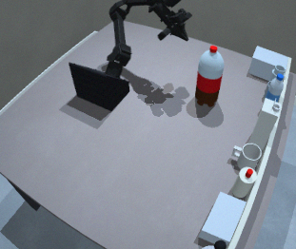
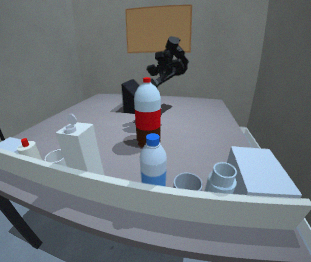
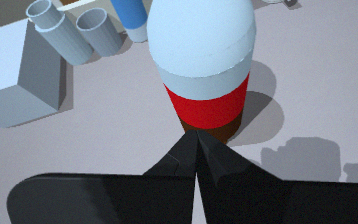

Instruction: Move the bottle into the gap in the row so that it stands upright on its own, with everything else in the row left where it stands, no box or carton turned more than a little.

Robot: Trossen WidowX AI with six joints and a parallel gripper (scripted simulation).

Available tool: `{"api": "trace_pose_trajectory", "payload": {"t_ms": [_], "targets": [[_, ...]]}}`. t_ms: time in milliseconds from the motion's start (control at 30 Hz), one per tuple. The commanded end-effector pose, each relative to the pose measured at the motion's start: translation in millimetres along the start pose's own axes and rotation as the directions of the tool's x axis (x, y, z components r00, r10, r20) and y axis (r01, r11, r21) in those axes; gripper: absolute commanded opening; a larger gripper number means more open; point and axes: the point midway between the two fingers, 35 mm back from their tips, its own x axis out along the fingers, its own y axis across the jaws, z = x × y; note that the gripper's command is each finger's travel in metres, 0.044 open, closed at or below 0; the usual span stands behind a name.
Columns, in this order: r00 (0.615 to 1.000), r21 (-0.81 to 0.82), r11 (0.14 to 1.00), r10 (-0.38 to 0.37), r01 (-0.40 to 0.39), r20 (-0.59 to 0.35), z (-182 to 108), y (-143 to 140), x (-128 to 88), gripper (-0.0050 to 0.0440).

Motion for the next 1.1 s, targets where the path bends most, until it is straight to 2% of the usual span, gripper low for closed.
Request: {"api": "trace_pose_trajectory", "payload": {"t_ms": [0, 167, 333, 600, 1067], "targets": [[0.998, -0.059, 0.997, 0.045, -0.043, 0.035, 11.4, -2.2, -8.2, -0.0050], [0.986, -0.191, 0.980, 0.085, -0.056, 0.144, 32.2, -10.8, -27.4, -0.0050], [0.965, -0.311, 0.950, 0.111, -0.033, 0.237, 47.2, -18.7, -46.0, -0.0050], [0.964, -0.318, 0.948, 0.110, -0.029, 0.241, 49.3, -17.6, -46.7, -0.0050], [0.970, -0.308, 0.951, 0.089, -0.015, 0.227, 35.4, -23.6, -29.3, -0.0050]]}}
